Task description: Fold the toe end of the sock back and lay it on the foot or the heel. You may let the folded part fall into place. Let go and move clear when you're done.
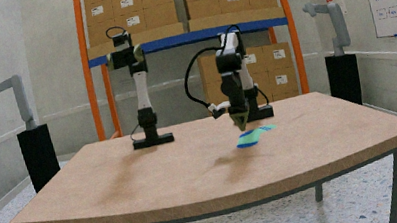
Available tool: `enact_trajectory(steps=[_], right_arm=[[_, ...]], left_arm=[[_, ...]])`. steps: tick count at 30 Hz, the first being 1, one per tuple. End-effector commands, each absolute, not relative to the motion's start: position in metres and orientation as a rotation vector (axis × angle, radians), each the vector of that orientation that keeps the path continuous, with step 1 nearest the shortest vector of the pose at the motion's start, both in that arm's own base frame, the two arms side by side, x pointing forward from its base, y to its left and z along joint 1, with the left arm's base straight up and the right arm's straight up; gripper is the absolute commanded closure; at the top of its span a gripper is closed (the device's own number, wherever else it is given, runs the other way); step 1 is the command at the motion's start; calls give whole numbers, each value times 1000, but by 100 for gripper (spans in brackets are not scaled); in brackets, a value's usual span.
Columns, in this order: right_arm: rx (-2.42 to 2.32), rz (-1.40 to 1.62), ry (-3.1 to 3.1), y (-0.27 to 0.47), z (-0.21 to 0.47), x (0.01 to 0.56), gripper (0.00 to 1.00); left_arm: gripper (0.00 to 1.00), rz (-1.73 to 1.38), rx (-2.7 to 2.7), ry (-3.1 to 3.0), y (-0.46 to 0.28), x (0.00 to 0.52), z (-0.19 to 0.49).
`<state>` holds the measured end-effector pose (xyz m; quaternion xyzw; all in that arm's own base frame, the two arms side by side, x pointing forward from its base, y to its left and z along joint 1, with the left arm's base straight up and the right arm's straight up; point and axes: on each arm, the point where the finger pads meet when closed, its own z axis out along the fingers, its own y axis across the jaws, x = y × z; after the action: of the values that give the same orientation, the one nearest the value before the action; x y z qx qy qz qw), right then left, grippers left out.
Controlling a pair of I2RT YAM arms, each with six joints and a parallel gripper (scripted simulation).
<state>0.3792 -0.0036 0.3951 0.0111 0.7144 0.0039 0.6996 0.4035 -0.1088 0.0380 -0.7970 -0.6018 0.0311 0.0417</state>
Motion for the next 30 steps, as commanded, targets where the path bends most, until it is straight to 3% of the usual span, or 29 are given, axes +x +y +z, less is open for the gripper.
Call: enact_trajectory(steps=[1, 3, 24, 27, 30], right_arm=[[24, 3, 1537, -4, 416, 374, 0], [24, 3, 1537, -4, 416, 374, 0], [24, 2, 1537, -4, 416, 374, 0], [24, 2, 1537, -4, 416, 374, 0], [24, 2, 1537, -4, 416, 374, 0]], left_arm=[[67, 112, -2469, -1825, -119, 405, 46], [67, 59, -2523, -1835, -120, 408, 69], [67, 11, -2548, -1872, -117, 419, 73], [67, 75, -2513, -1830, -120, 412, 17], [67, 71, -2517, -1828, -119, 412, 7]])
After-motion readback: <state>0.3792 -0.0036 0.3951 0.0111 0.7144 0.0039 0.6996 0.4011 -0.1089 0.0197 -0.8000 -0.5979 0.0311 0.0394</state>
